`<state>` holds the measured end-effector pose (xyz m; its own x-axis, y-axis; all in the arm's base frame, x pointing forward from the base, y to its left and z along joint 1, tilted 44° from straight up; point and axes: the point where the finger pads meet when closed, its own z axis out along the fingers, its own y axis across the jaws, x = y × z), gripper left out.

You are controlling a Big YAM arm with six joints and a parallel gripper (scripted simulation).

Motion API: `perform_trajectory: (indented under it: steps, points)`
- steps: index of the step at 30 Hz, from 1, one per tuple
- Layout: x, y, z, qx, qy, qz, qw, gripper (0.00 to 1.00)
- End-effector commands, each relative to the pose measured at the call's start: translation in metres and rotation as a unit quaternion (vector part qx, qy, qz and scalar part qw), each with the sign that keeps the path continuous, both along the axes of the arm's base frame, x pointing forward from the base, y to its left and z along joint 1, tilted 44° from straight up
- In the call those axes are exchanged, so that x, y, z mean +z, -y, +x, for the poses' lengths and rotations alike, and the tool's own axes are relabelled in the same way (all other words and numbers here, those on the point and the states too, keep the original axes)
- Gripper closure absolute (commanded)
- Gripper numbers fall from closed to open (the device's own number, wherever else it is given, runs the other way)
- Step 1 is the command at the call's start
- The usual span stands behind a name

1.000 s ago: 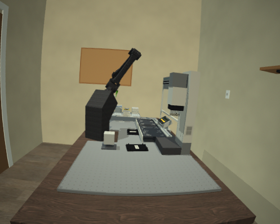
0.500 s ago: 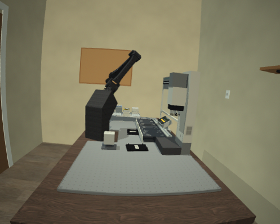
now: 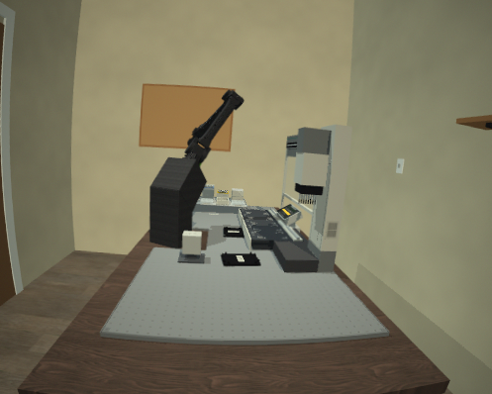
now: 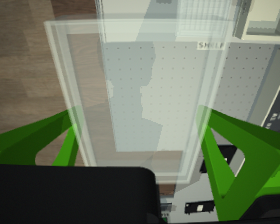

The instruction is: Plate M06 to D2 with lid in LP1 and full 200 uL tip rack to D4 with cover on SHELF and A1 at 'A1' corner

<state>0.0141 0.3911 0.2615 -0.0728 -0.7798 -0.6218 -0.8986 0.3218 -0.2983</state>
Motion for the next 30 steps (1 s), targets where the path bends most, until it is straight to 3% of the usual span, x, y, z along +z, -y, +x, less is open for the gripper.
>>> perform_trajectory:
  steps: [1,8,9,15,16,17,19,23,30]
  points:
    - [0.032,-0.019,0.001,0.005,0.002,0.014,1.0,1.0]
    - [0.048,-0.038,0.003,0.005,0.002,0.015,1.0,1.0]
    - [0.053,-0.041,-0.006,0.015,0.002,0.017,1.0,1.0]
    - [0.068,-0.063,0.005,0.004,0.003,0.015,1.0,1.0]
    - [0.068,-0.063,-0.001,0.011,0.003,0.015,1.0,1.0]
    - [0.082,-0.057,-0.005,0.016,0.0,0.031,0.999,1.0]
    - [0.064,-0.049,-0.002,0.015,0.003,0.014,1.0,1.0]
    - [0.056,-0.049,-0.003,0.014,0.004,0.007,1.0,1.0]
    - [0.057,-0.048,-0.004,0.015,0.003,0.01,1.0,1.0]
